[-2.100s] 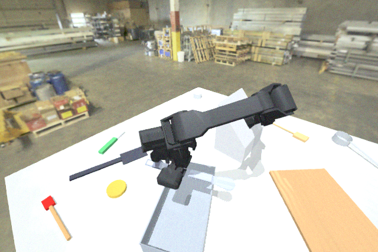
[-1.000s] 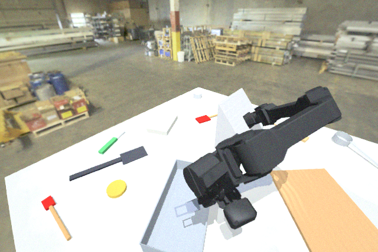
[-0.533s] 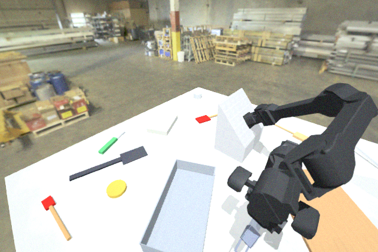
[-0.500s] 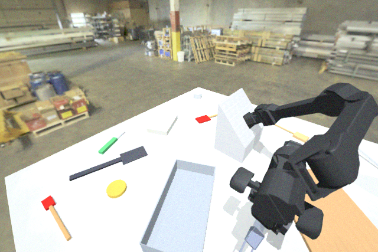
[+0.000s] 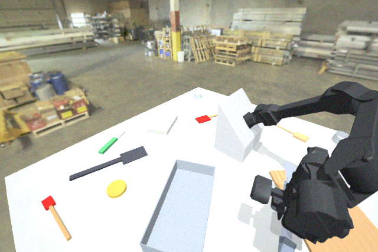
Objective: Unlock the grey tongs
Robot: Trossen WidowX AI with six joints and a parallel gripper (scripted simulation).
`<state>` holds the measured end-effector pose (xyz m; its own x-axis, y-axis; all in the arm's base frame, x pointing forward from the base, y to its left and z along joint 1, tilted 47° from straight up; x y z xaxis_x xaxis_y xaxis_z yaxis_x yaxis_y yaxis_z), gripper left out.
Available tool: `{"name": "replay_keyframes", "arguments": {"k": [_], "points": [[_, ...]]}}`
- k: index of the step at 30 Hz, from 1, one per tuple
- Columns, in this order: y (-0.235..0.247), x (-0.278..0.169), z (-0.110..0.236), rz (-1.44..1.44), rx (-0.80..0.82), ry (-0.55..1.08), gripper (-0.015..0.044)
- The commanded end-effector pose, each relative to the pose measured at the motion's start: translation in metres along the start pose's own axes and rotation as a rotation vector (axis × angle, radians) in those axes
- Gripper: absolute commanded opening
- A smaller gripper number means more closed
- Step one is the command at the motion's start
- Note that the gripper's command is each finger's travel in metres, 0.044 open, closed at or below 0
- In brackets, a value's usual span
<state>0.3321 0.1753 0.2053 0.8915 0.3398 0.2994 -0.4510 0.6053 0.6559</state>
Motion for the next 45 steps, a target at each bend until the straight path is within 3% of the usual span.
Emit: {"name": "replay_keyframes", "arguments": {"k": [1, 30, 39, 45], "points": [[0.024, -0.005, -0.001, 0.107, -0.015, 0.003, -0.0150], [0.203, -0.095, 0.012, 1.005, 0.011, -0.036, -0.0150], [0.210, -0.100, 0.015, 1.045, 0.017, -0.053, -0.0150], [0.208, -0.093, 0.016, 1.017, 0.028, -0.153, -0.0150]]}}
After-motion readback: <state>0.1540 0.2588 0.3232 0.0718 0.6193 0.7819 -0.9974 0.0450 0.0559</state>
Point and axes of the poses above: the point midway between the two fingers, 35 mm back from their tips, its own z axis back along the fingers, its own y axis across the jaws, x = y × z, the point moved 1 cm from there along z, back along the fingers, and after that the axes turned 11 degrees about z, right-handed, at the moved point
